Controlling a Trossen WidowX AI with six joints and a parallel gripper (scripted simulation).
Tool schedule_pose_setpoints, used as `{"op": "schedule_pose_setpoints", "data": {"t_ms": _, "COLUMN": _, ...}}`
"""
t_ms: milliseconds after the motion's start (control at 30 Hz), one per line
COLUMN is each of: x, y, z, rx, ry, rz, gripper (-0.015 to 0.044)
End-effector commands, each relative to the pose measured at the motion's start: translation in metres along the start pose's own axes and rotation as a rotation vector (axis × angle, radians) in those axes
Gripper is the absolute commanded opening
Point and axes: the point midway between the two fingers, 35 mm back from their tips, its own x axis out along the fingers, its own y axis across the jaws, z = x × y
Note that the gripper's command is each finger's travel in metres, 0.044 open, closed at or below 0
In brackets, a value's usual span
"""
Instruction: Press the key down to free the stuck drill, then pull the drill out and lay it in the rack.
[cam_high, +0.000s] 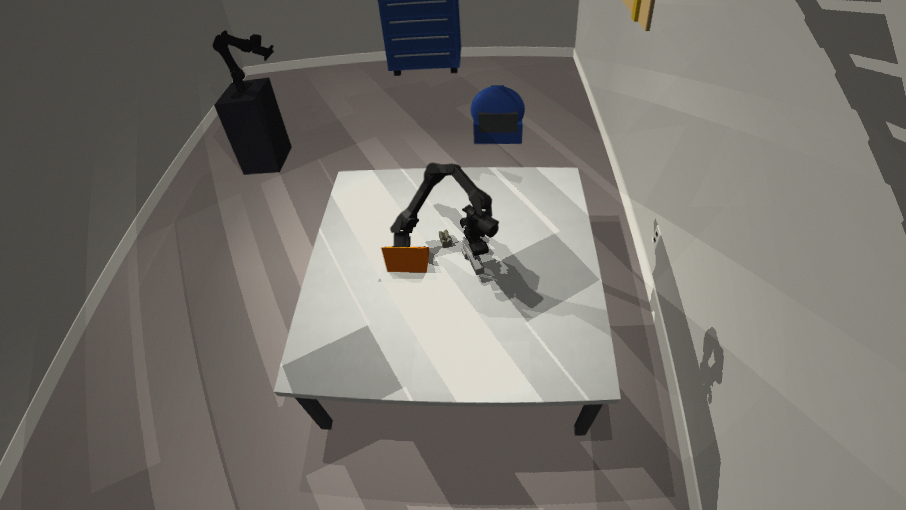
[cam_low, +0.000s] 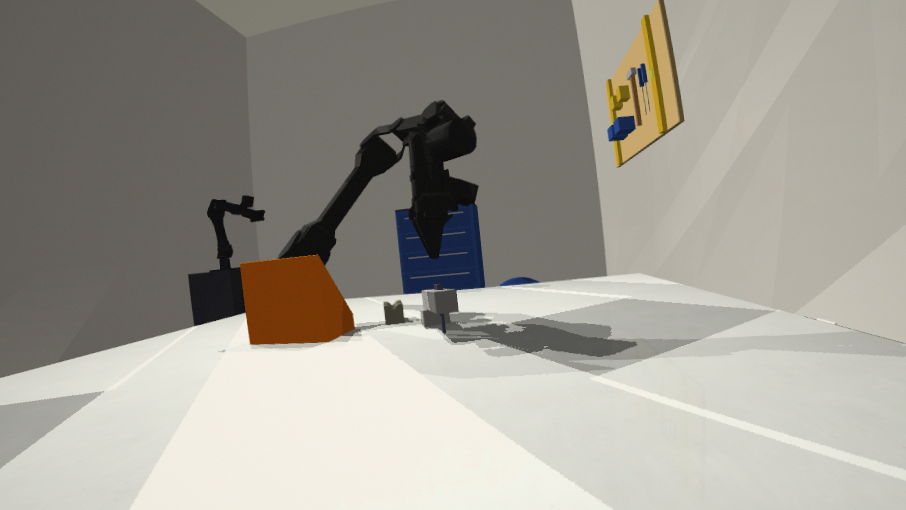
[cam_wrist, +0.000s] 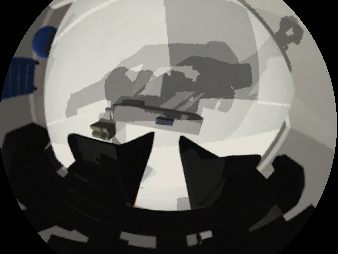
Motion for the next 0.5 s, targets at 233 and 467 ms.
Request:
{"op": "schedule_pose_setpoints", "data": {"t_ms": 233, "x": -0.028, "y": 0.016, "z": 0.010, "rx": -0.180, "ry": -0.020, "rz": -0.037, "gripper": 0.0440}}
{"op": "schedule_pose_setpoints", "data": {"t_ms": 467, "x": 0.034, "y": 0.104, "z": 0.019, "rx": -1.031, "ry": 0.004, "rz": -0.045, "gripper": 0.0440}}
